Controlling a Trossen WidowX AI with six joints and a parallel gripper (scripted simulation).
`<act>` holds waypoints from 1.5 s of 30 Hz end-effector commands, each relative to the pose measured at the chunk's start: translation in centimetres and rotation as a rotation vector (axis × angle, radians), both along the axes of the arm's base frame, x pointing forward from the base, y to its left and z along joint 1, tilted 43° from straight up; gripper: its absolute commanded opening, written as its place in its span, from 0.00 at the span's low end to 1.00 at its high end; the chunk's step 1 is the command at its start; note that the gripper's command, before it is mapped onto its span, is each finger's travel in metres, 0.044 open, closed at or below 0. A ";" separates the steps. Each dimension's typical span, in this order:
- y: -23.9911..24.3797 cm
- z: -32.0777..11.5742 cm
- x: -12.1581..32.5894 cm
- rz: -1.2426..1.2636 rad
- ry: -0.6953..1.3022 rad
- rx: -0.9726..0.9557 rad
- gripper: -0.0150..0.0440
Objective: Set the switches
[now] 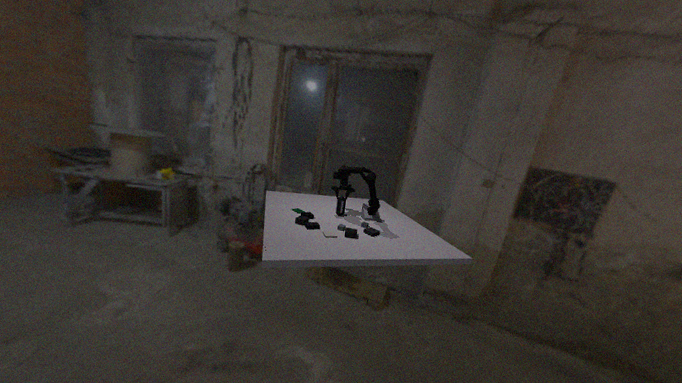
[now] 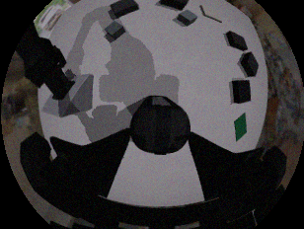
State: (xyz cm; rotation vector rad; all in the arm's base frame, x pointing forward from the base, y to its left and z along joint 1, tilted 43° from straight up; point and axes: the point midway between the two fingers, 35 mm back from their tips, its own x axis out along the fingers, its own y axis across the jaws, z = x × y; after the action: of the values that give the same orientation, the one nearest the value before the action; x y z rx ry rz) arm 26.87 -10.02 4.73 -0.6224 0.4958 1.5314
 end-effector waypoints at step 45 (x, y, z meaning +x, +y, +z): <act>-1.8 -3.3 0.4 0.006 0.000 -0.122 0.83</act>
State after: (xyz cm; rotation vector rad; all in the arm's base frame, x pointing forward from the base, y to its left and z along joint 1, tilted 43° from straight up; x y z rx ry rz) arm 27.36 -12.17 1.92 -0.7283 0.5827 1.5005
